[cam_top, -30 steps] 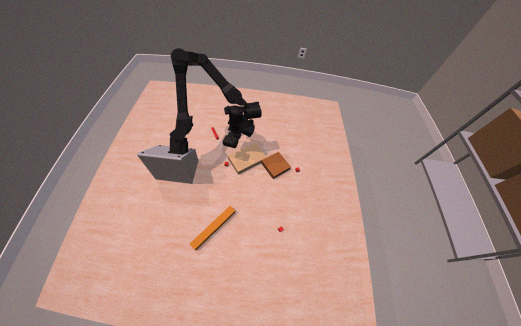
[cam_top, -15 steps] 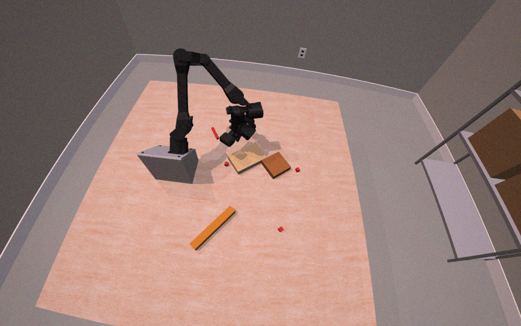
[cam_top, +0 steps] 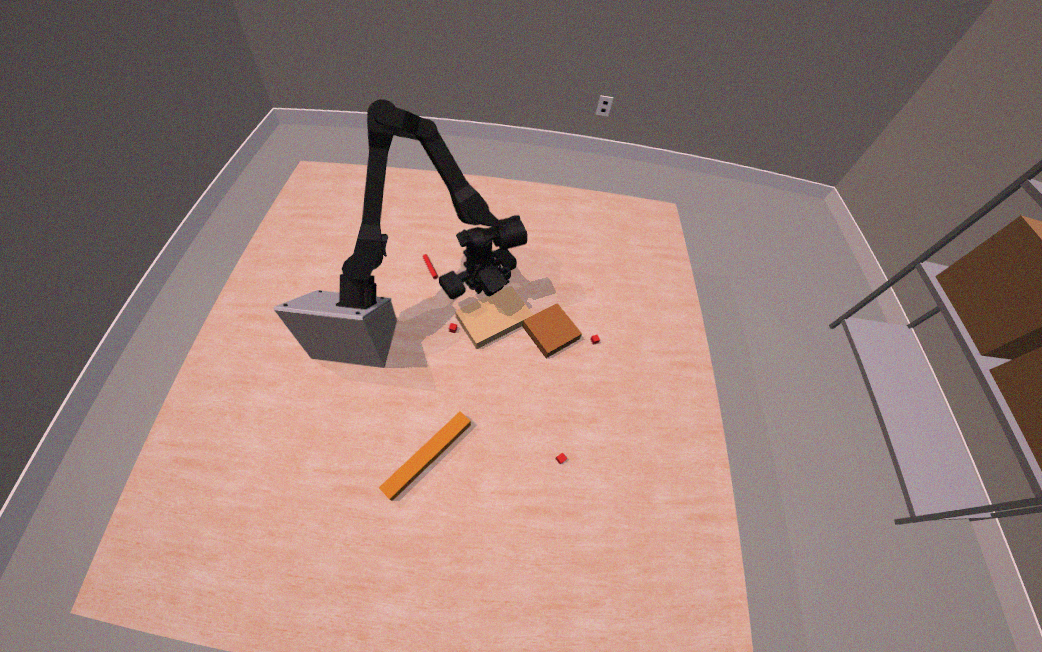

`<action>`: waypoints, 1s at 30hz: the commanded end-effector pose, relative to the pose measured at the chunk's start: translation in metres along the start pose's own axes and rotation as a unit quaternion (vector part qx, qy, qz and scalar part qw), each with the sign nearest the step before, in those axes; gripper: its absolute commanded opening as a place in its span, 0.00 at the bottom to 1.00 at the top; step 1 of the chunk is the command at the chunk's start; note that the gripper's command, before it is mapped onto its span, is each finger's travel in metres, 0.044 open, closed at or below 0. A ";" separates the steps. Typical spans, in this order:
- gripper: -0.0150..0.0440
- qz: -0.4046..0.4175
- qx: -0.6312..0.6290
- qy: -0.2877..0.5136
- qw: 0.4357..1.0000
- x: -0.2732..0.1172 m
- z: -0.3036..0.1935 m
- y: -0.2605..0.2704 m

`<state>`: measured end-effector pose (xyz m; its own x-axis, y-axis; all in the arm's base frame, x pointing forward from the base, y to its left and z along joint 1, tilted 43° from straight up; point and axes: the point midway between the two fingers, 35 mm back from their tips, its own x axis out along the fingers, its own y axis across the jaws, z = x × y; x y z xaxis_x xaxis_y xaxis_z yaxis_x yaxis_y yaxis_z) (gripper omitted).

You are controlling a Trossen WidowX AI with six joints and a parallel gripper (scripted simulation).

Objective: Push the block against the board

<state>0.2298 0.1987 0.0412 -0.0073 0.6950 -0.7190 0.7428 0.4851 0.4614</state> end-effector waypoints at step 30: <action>0.25 -0.004 0.027 -0.005 1.000 0.008 0.026 0.000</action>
<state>0.2418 0.1927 0.0241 -0.0118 0.6891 -0.7245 0.7797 0.4600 0.4248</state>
